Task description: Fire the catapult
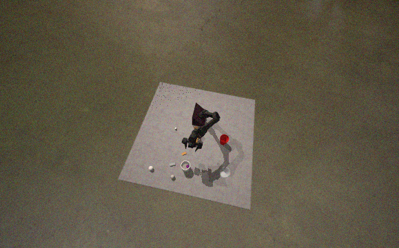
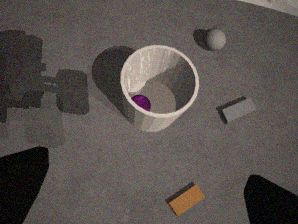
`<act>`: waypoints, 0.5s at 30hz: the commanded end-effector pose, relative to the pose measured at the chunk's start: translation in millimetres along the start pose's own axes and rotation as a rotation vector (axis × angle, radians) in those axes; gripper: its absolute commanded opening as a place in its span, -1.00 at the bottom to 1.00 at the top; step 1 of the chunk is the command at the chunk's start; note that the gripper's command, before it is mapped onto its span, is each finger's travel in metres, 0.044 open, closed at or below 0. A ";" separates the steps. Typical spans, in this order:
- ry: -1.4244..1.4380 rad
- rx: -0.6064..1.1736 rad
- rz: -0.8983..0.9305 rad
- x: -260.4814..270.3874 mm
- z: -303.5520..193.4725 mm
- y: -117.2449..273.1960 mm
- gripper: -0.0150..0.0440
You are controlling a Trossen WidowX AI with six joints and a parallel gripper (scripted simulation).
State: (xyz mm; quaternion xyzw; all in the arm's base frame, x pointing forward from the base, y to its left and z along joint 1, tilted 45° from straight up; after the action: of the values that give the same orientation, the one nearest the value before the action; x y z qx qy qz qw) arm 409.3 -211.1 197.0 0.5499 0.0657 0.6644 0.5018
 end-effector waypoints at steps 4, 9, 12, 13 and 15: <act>-0.123 -0.054 0.056 -24.9 13.2 7.5 1.00; -0.121 -0.054 0.055 -23.5 23.7 -0.4 1.00; -0.121 -0.054 0.055 -23.4 24.5 -1.0 1.00; -0.121 -0.054 0.055 -23.4 24.5 -1.0 1.00; -0.121 -0.054 0.055 -23.4 24.5 -1.0 1.00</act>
State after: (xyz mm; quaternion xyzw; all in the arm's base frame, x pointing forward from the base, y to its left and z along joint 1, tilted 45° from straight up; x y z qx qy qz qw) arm 425.5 -239.1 191.2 0.5731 0.0051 0.6466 0.5034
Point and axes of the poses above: the point midway between the two fingers, 35 mm back from their tips, its own y axis back along the fingers, its own x axis across the jaws, z = x × y, the point moved 9 cm from there along y, back along the fingers, and after that the axes turned 2 degrees about y, right-handed, at the moved point
